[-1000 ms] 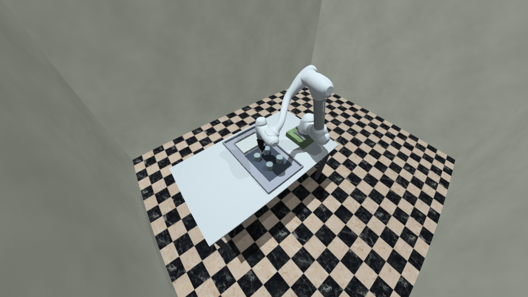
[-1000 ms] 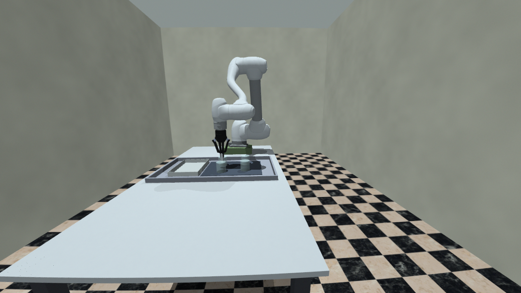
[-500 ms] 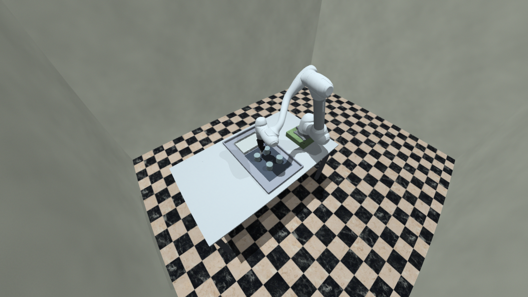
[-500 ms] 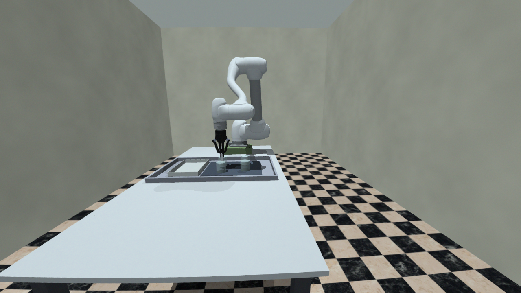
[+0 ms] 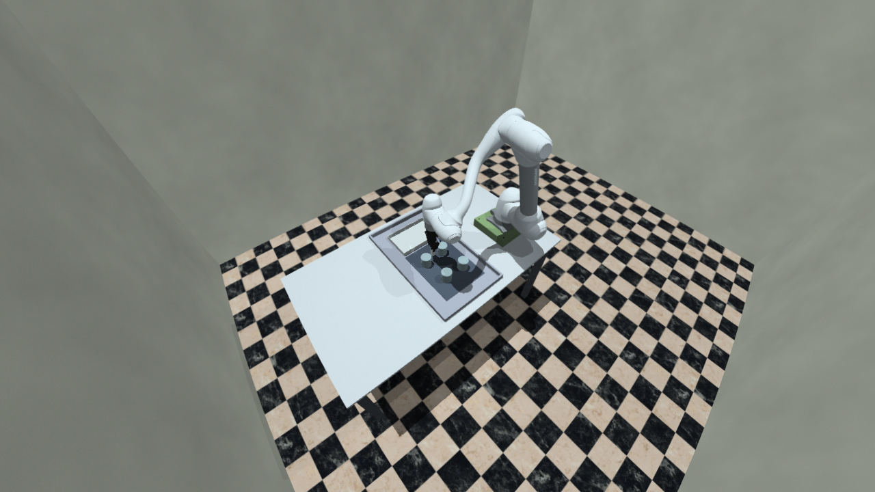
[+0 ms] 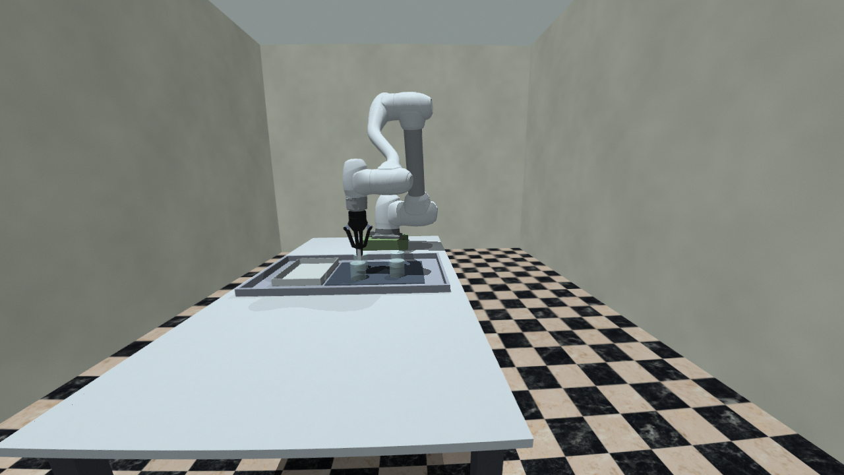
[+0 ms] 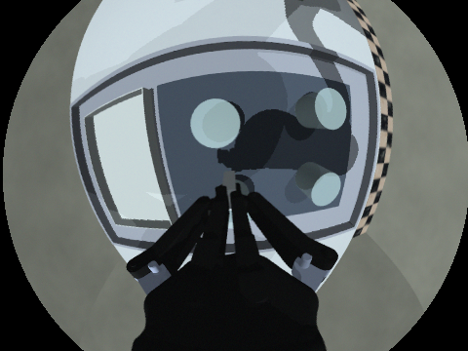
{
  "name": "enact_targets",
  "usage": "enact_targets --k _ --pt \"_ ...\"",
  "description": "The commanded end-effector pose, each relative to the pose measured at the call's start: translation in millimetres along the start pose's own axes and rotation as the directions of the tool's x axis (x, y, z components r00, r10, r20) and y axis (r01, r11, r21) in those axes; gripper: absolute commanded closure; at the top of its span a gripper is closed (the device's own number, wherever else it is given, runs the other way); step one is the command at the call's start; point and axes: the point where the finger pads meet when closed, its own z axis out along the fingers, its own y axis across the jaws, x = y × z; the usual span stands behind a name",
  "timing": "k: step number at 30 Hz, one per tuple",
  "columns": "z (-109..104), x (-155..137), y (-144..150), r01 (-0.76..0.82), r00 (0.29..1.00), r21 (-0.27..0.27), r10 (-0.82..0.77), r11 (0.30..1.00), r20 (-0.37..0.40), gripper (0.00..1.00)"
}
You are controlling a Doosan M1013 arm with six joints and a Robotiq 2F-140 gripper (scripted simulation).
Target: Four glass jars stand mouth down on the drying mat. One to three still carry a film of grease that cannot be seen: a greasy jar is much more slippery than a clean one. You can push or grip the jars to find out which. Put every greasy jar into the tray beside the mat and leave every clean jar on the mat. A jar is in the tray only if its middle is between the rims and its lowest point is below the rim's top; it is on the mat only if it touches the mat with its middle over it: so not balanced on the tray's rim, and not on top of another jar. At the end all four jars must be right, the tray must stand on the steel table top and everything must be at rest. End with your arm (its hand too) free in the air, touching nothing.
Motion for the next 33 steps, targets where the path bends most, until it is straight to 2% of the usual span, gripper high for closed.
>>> enact_targets --k 1,33 --pt "-0.1 -0.2 0.0 0.000 1.000 0.000 0.000 1.000 0.000 1.00" --pt "-0.1 -4.2 0.0 0.000 1.000 0.000 0.000 1.000 0.000 1.00"
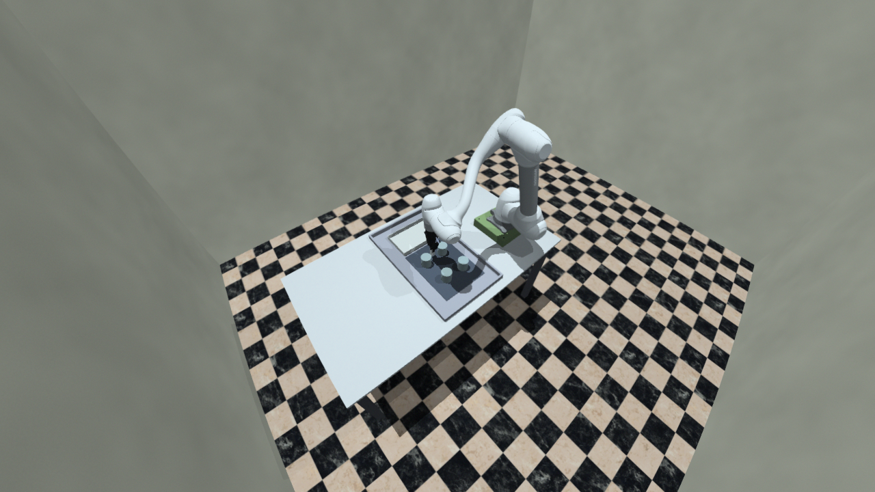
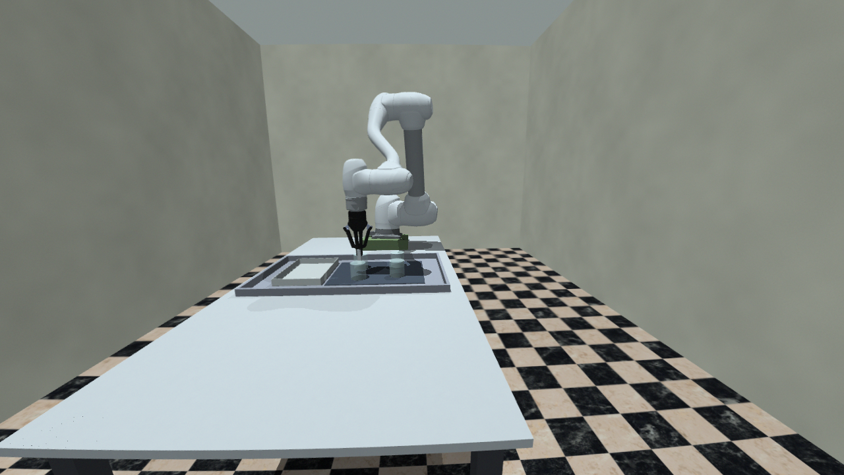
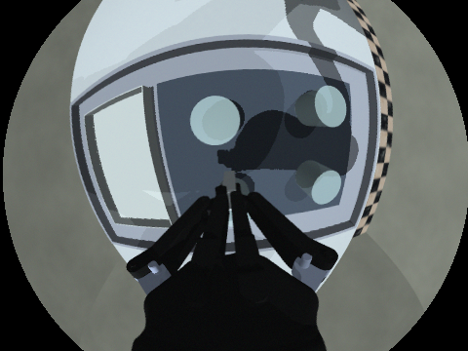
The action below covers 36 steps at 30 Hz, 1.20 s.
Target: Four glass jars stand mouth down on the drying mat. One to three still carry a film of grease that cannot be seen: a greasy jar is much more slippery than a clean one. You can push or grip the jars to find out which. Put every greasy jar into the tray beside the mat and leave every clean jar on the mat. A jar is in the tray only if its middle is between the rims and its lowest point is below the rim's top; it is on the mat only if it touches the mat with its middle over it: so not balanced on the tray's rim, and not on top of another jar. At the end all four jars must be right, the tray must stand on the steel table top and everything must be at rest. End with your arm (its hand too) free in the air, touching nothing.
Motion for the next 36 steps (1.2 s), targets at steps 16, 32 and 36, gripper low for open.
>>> enact_targets --k 16,32,36 --pt "-0.1 -2.2 0.0 0.000 1.000 0.000 0.000 1.000 0.000 1.00" --pt "-0.1 -4.1 0.0 0.000 1.000 0.000 0.000 1.000 0.000 1.00" --pt "-0.1 -4.3 0.0 0.000 1.000 0.000 0.000 1.000 0.000 1.00"
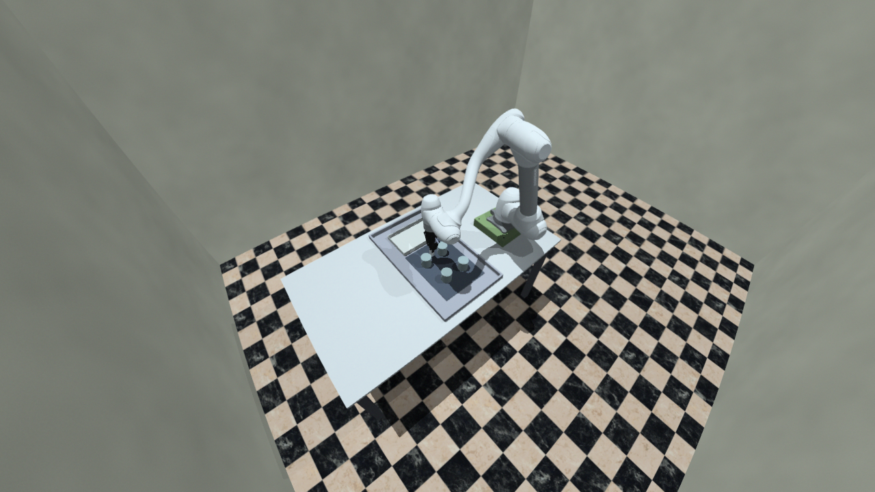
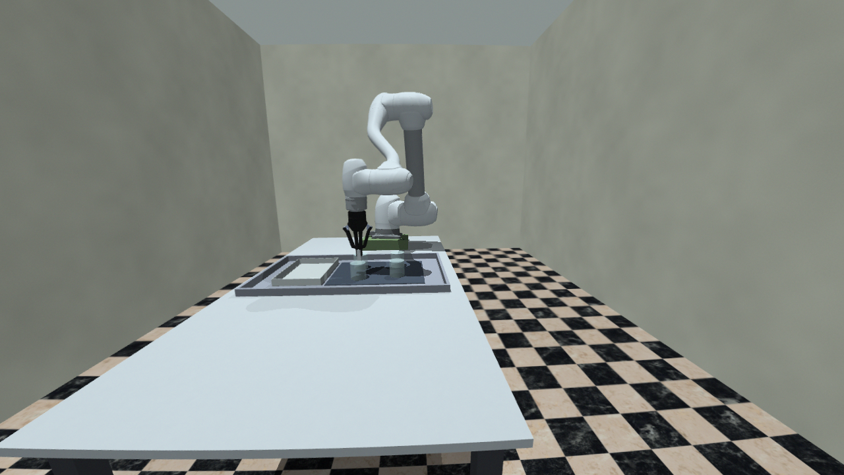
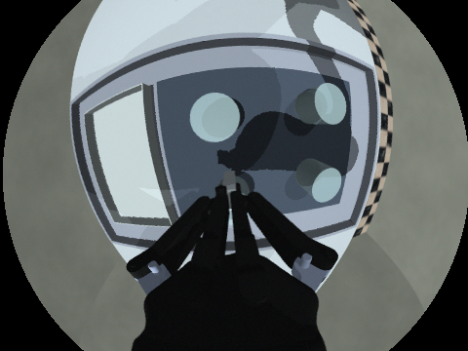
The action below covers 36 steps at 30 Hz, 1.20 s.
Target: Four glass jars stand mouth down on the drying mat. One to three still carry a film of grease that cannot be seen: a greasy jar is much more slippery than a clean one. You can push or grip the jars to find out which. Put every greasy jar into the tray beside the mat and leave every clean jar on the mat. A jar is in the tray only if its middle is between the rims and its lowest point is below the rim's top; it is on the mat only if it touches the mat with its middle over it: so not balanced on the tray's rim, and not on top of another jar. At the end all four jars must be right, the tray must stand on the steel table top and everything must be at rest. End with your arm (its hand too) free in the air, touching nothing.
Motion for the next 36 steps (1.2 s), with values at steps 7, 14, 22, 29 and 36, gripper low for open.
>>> enact_targets --k 7,14,22,29,36 --pt "-0.6 -1.1 0.0 0.000 1.000 0.000 0.000 1.000 0.000 1.00" --pt "-1.4 -2.0 0.0 0.000 1.000 0.000 0.000 1.000 0.000 1.00" --pt "-2.0 -2.8 0.0 0.000 1.000 0.000 0.000 1.000 0.000 1.00" --pt "-2.8 -3.7 0.0 0.000 1.000 0.000 0.000 1.000 0.000 1.00" --pt "-3.3 -4.4 0.0 0.000 1.000 0.000 0.000 1.000 0.000 1.00"
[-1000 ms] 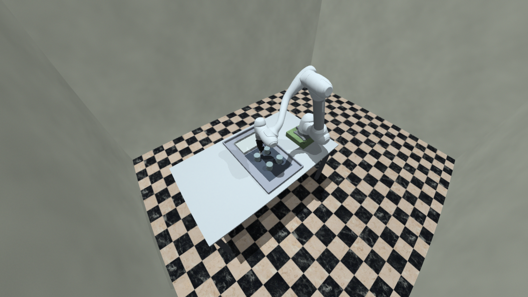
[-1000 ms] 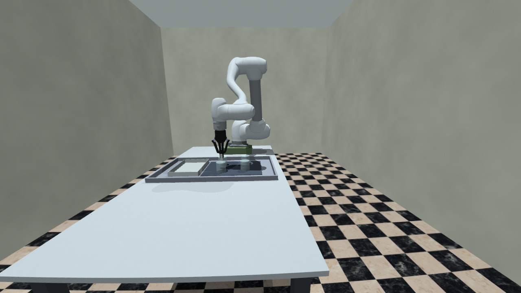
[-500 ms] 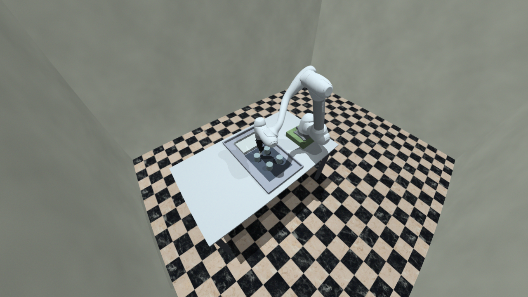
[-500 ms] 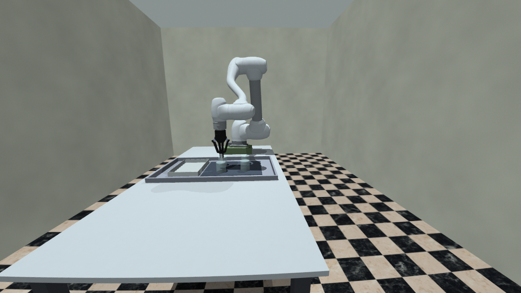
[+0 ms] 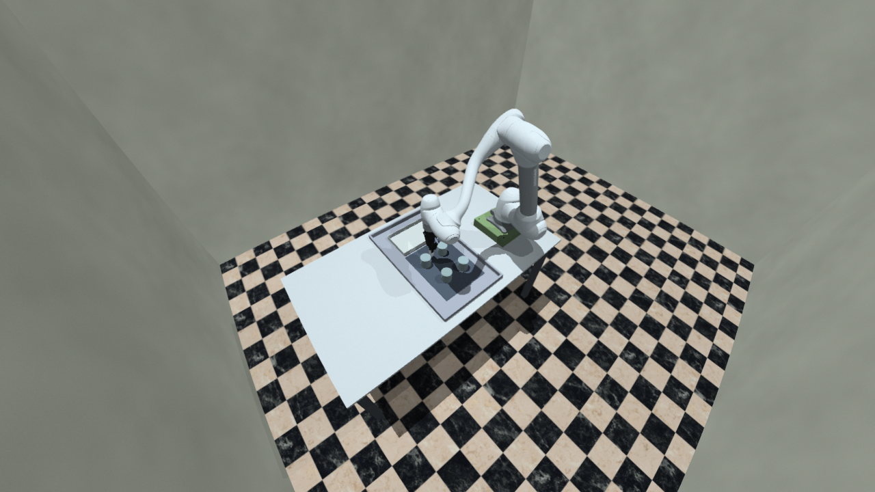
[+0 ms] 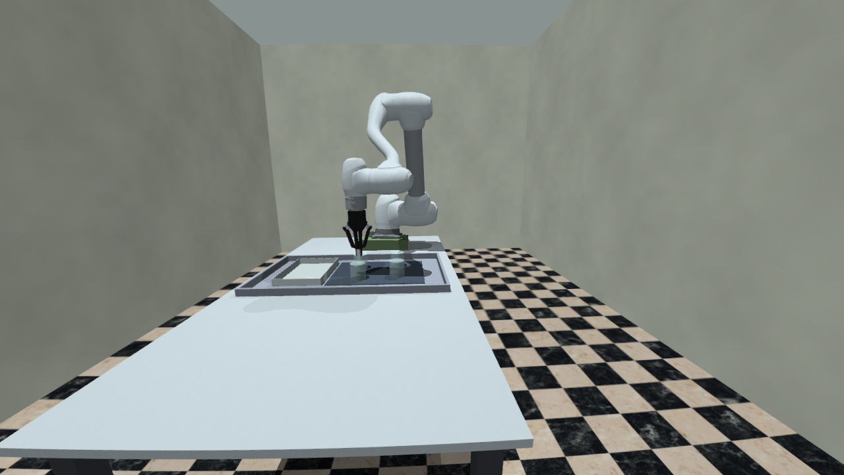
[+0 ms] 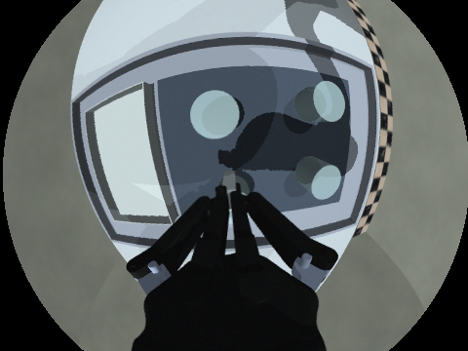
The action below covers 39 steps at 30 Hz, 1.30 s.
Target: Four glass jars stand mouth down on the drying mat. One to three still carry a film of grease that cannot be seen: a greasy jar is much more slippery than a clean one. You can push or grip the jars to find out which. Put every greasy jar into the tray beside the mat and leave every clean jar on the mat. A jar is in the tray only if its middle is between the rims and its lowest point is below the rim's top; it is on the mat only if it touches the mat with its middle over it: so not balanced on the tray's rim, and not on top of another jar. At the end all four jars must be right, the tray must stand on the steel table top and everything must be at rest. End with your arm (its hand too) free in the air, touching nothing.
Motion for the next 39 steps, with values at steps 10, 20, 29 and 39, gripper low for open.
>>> enact_targets --k 10,20,29,39 --pt "-1.4 -1.6 0.0 0.000 1.000 0.000 0.000 1.000 0.000 1.00" --pt "-2.2 -2.7 0.0 0.000 1.000 0.000 0.000 1.000 0.000 1.00" --pt "-3.2 -3.9 0.0 0.000 1.000 0.000 0.000 1.000 0.000 1.00" --pt "-4.0 -4.9 0.0 0.000 1.000 0.000 0.000 1.000 0.000 1.00"
